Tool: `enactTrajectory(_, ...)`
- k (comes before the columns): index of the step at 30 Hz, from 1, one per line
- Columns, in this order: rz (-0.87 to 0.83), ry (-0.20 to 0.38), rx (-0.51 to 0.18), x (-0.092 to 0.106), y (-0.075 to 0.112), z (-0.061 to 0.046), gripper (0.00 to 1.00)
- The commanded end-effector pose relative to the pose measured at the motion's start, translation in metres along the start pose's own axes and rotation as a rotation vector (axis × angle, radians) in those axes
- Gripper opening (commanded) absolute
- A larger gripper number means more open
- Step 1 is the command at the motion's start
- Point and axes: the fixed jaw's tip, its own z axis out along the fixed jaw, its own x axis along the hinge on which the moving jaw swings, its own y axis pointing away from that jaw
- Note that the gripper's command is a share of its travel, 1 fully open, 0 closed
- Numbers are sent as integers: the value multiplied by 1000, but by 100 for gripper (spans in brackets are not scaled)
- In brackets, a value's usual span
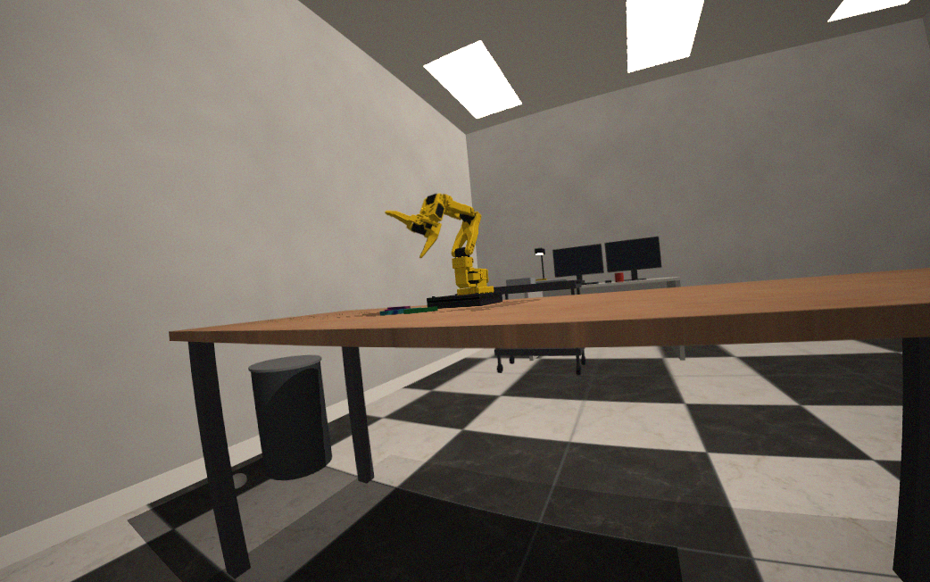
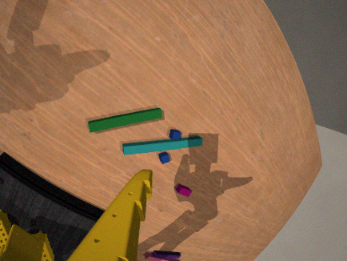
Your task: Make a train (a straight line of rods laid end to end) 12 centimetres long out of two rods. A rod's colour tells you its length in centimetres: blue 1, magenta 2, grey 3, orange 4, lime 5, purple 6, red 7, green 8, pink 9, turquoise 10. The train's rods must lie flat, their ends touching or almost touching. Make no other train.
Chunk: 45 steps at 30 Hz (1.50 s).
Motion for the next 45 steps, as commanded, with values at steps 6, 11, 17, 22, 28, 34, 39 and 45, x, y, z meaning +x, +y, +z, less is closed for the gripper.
enactTrajectory(6, -41, 6, -10, 2, 3, 0, 100)
enactTrajectory(11, -75, 12, -21, 4, 6, 0, 100)
enactTrajectory(17, -102, 17, -30, 6, 8, 0, 100)
enactTrajectory(22, -114, 11, -21, 5, 6, 0, 100)
enactTrajectory(28, -150, 18, -33, 7, 9, 0, 100)
enactTrajectory(34, -174, 22, -42, 9, 11, 1, 100)
enactTrajectory(39, -184, 10, -21, 6, 7, 0, 100)
enactTrajectory(45, -216, 9, -18, 7, 7, 1, 100)
